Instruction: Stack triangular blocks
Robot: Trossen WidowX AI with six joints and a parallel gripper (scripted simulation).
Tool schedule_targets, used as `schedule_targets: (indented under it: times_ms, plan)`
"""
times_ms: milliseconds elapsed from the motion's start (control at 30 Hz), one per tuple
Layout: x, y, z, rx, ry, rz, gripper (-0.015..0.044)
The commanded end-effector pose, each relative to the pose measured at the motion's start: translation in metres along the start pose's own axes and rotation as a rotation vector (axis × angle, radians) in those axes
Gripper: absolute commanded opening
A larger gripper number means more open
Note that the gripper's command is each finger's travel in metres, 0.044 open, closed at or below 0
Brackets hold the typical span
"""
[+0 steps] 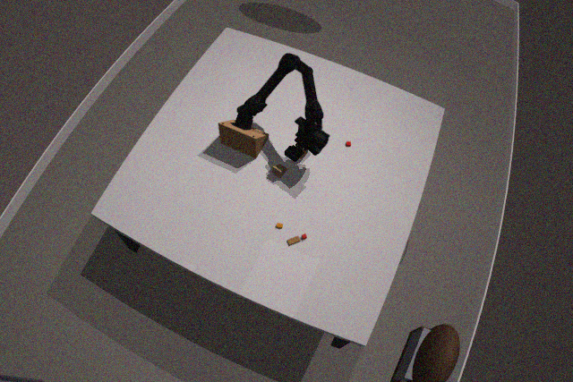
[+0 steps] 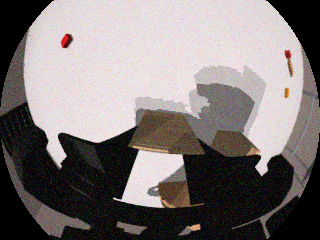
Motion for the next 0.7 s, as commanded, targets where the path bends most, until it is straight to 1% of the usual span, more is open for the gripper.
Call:
schedule_targets:
  times_ms: [0, 400, 667]
  plan:
    - [0.0009, -0.0010, 0.0115, -0.005, 0.007, 0.011, 0.0000]
    - [0.0007, -0.0013, 0.0091, -0.010, 0.003, -0.035, 0.0000]
    - [0.0007, -0.0013, 0.0091, -0.011, 0.003, -0.237, 0.0000]
Point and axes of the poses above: the point midway between the two fingers, 35 mm back from their tips, its own z axis back along the fingers, its own x axis across the jaws, y = z × x, the point moved 8 cm from there along z, back along the fingers, and after that the axes turned 5 degrees about z, right-handed, at the moved point
